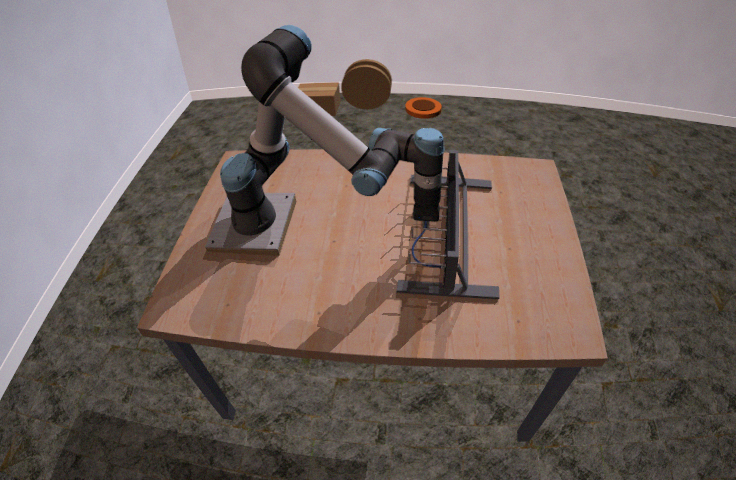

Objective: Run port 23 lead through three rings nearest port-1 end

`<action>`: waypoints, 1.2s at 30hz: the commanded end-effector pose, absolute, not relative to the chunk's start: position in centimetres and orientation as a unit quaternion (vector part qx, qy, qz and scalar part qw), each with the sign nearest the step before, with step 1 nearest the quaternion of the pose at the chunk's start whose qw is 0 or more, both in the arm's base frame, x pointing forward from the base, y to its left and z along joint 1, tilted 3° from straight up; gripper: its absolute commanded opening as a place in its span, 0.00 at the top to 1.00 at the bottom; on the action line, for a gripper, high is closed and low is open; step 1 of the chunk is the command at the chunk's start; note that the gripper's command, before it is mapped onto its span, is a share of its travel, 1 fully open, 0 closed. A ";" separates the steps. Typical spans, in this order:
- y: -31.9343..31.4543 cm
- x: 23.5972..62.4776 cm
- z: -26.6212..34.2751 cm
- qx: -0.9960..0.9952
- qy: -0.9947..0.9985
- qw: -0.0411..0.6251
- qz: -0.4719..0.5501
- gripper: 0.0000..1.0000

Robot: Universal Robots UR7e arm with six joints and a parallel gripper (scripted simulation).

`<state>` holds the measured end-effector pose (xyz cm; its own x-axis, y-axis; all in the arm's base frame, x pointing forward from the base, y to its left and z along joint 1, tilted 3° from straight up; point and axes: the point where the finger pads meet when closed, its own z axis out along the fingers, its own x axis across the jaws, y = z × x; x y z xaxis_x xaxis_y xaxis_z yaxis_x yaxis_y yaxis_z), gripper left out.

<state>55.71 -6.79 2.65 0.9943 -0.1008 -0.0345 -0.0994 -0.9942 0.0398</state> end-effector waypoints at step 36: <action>-7.1 57.7 2.7 0.998 -0.050 0.020 -0.017 1.00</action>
<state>57.60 -6.97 2.58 0.9943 -0.1008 -0.0345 -0.0994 -0.9943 0.0397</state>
